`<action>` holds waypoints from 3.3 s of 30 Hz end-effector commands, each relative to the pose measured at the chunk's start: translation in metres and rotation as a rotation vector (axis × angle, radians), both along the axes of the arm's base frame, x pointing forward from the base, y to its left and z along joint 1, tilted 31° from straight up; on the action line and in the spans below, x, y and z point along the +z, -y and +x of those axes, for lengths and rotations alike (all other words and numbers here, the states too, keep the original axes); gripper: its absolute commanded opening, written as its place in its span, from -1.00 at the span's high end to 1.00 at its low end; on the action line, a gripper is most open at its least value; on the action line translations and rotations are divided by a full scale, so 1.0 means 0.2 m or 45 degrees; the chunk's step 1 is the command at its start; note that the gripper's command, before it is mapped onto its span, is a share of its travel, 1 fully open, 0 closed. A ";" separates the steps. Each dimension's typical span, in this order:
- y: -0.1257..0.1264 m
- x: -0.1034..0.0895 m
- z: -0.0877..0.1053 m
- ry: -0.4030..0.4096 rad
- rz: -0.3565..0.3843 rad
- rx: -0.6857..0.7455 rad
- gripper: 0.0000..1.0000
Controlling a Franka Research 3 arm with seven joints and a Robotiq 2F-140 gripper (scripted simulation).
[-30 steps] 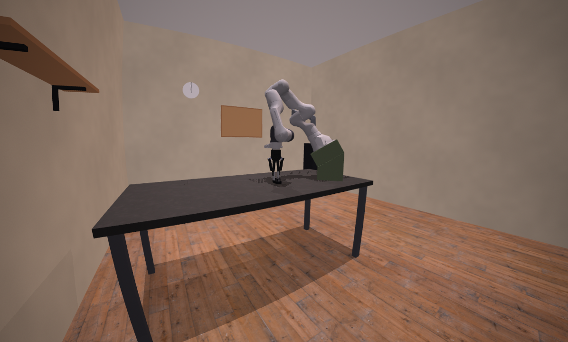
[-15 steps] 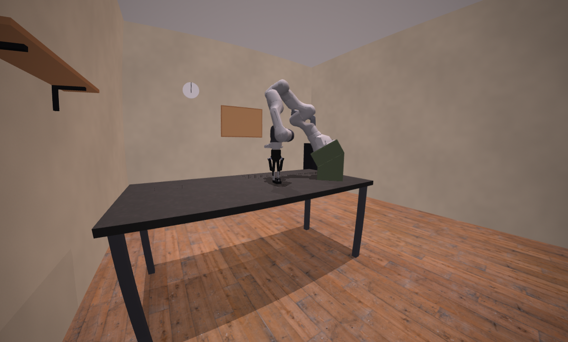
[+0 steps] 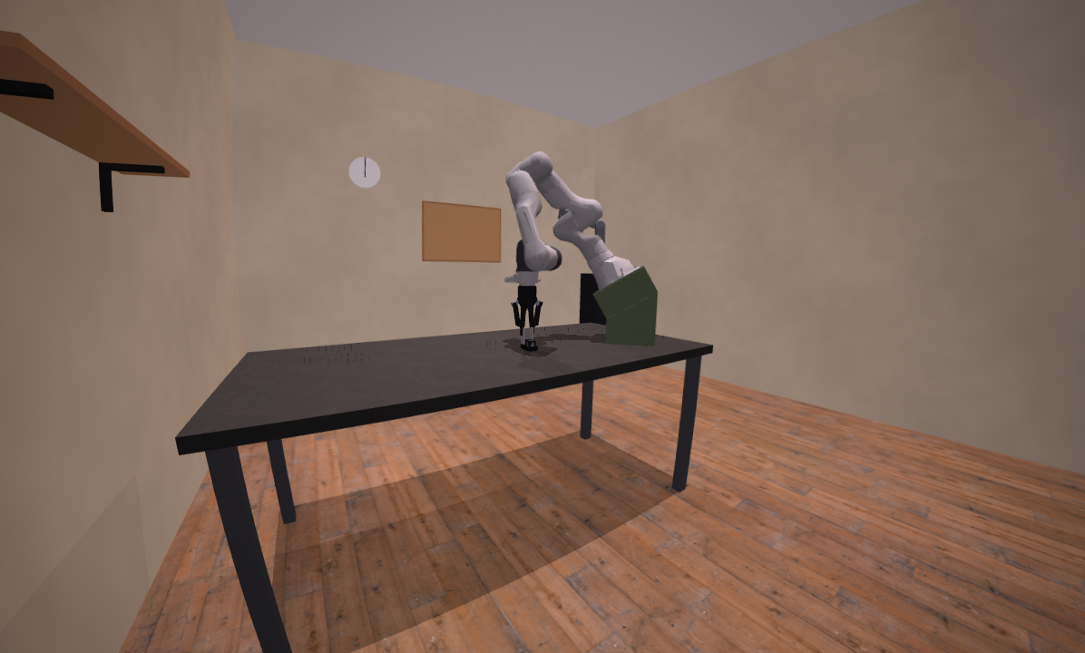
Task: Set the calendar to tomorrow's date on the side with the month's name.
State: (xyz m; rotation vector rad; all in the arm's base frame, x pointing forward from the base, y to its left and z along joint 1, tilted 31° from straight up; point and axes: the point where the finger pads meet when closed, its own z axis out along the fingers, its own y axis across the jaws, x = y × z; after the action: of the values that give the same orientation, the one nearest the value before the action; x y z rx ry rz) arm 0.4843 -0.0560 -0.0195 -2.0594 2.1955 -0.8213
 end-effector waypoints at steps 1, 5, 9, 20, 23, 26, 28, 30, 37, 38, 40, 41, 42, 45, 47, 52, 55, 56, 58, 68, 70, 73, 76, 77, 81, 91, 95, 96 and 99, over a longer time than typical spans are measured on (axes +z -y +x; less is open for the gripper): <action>0.00 0.00 0.00 0.002 -0.004 0.000 0.68; 0.00 0.00 0.00 0.002 -0.004 0.000 0.68; 0.00 0.00 0.00 0.002 -0.004 0.000 0.63; 0.00 0.00 0.00 0.002 -0.004 0.000 0.49; 0.00 0.00 0.00 0.002 -0.004 0.000 0.44; 0.00 0.00 0.00 0.002 -0.004 0.000 0.44; 0.00 0.00 0.00 0.002 -0.004 0.000 0.44; 0.00 0.00 0.00 0.002 -0.004 0.000 0.44; 0.00 0.02 -0.01 0.002 -0.004 0.000 0.44; -0.01 0.03 -0.01 0.002 -0.004 0.000 0.44; -0.02 0.05 -0.02 0.002 -0.004 0.000 0.44; -0.02 0.05 -0.02 0.002 -0.004 0.000 0.44; -0.02 0.05 -0.02 0.002 -0.004 0.000 0.44; -0.04 0.10 -0.04 0.002 -0.004 0.000 0.44; -0.05 0.14 -0.06 0.002 -0.004 0.000 0.44; -0.10 0.25 -0.11 0.002 -0.004 0.000 0.44; -0.13 0.32 -0.14 0.002 -0.004 0.000 0.44; -0.14 0.34 -0.14 0.002 -0.004 0.000 0.44; -0.14 0.36 -0.15 0.002 -0.004 0.000 0.44; -0.16 0.39 -0.16 0.002 -0.004 0.000 -1.00; -0.16 0.39 -0.16 0.002 -0.004 0.000 -1.00; -0.16 0.39 -0.16 0.002 -0.004 0.000 -1.00; -0.16 0.39 -0.16 0.002 -0.004 0.000 -1.00; -0.16 0.39 -0.16 0.002 -0.004 0.000 -1.00; -0.16 0.39 -0.16 0.002 -0.004 0.000 -1.00; -0.16 0.40 -0.17 0.002 -0.004 0.000 -1.00; -0.17 0.41 -0.17 0.002 -0.004 0.000 -1.00; -0.17 0.42 -0.18 0.002 -0.004 0.000 -1.00; -0.19 0.46 -0.19 0.002 -0.004 0.000 -1.00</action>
State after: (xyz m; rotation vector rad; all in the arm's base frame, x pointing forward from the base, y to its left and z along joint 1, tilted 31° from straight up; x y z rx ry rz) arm 0.4488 -0.0185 0.0647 -2.0007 2.2143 -0.8227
